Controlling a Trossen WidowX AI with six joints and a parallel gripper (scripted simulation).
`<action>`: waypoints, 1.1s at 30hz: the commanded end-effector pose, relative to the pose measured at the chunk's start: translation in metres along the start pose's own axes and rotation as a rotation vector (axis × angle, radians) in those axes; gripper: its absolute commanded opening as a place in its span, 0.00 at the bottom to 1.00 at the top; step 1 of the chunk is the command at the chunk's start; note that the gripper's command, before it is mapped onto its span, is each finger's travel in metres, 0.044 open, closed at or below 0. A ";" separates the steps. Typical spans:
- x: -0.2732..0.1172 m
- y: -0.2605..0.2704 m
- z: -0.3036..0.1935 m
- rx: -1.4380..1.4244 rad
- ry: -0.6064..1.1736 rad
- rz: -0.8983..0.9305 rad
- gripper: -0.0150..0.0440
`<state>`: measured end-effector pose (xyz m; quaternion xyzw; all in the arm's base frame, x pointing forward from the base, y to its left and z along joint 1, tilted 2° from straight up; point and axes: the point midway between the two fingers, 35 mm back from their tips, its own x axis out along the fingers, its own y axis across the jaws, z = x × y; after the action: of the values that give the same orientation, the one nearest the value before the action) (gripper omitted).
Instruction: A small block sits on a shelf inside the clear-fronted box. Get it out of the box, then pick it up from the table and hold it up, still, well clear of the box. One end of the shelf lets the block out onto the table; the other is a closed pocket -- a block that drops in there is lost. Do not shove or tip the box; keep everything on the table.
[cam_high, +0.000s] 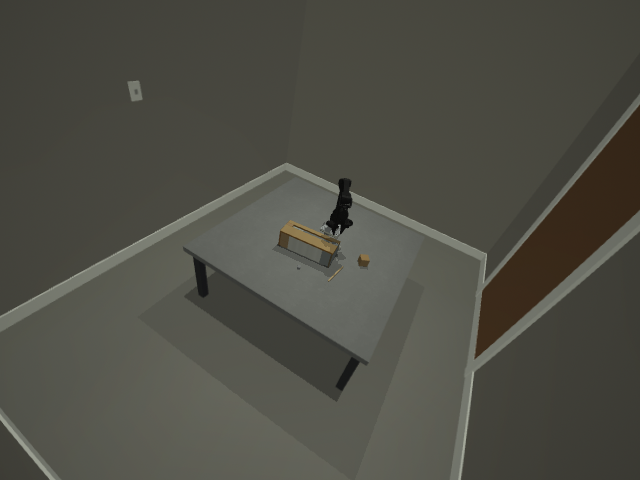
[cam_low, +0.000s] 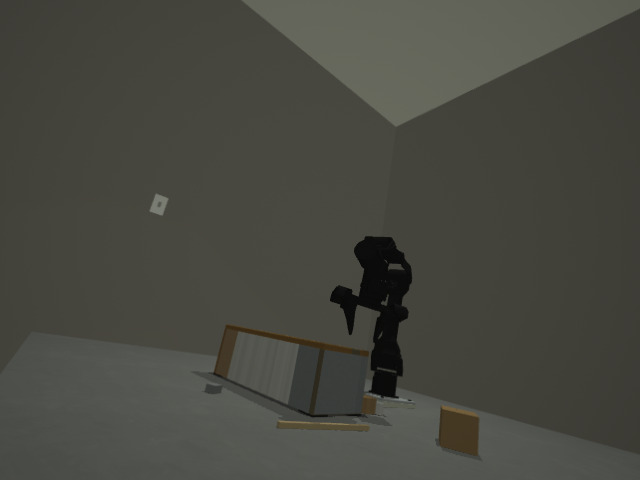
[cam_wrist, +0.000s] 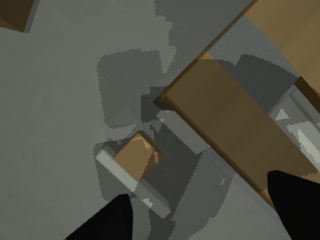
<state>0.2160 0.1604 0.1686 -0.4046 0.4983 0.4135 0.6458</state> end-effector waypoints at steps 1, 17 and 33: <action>-0.002 0.011 0.001 -0.937 0.041 -0.104 0.74; -0.006 0.022 0.003 -1.803 0.146 -0.170 0.74; -0.008 0.026 0.004 -2.200 0.216 -0.179 0.74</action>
<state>0.1959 0.1701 0.1735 -0.8122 -0.0039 0.5771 0.0850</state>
